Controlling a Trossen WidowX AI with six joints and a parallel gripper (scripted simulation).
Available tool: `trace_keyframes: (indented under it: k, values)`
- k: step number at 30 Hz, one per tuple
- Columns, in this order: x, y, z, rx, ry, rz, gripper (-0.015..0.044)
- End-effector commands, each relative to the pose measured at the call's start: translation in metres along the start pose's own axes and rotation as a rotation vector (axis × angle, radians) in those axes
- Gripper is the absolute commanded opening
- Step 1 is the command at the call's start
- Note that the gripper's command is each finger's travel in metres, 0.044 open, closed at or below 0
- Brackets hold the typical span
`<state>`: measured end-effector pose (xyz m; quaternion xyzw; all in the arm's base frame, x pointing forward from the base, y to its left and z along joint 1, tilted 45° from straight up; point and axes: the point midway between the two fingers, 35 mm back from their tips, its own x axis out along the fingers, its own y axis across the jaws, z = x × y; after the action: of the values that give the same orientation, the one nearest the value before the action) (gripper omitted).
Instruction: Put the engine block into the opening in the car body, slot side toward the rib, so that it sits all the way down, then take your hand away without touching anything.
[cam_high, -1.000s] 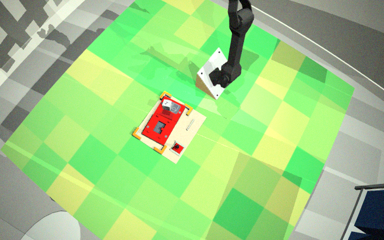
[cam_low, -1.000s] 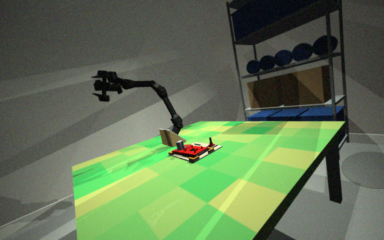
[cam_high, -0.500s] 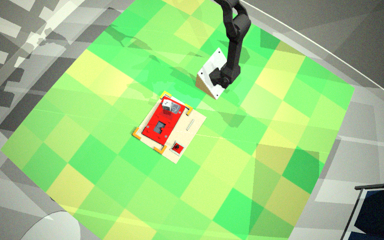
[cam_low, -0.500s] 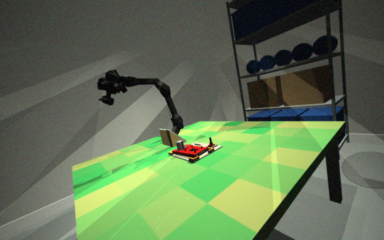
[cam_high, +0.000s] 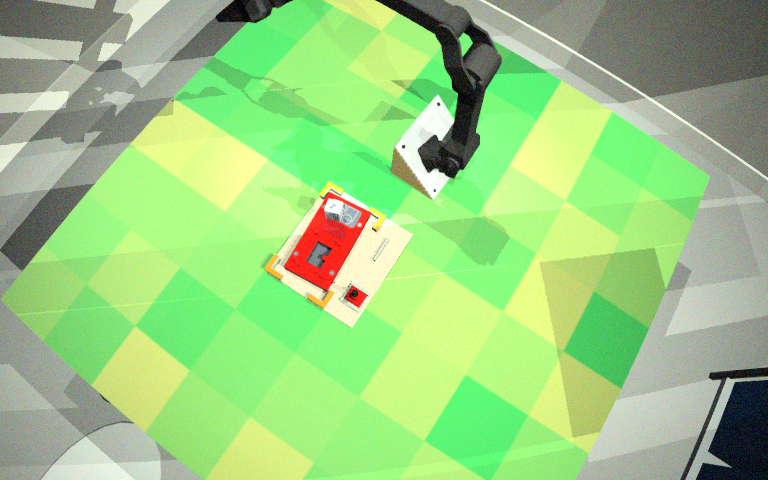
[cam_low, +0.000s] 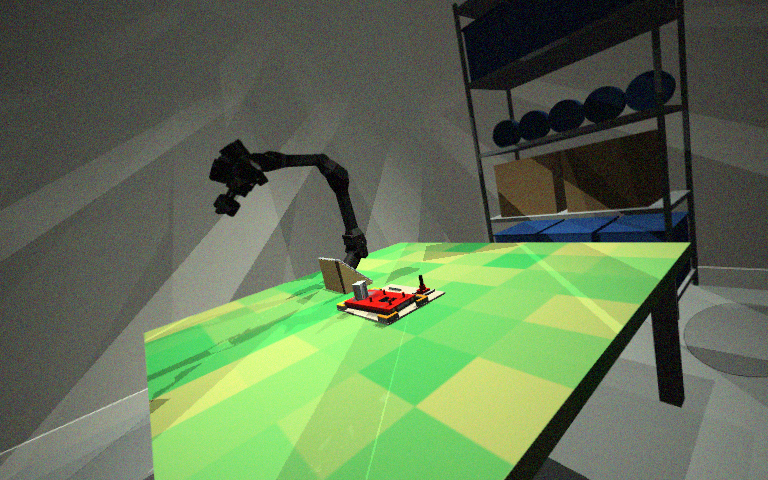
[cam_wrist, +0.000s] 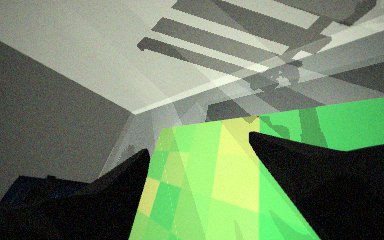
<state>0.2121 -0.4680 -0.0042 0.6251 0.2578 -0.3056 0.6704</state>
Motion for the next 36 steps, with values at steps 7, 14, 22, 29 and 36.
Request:
trace_keyframes:
  k: [7,14,22,29,36]
  values:
    - [0.023,0.020,-0.055,-0.246,0.164,-0.044,0.0440]
    - [0.035,0.032,-0.098,-0.432,0.294,-0.057,0.0440]
    - [0.043,0.043,-0.147,-0.647,0.452,-0.048,0.0440]
    - [0.045,0.051,-0.191,-0.832,0.594,-0.021,0.0440]
    - [0.041,0.056,-0.233,-1.014,0.740,0.021,0.0440]
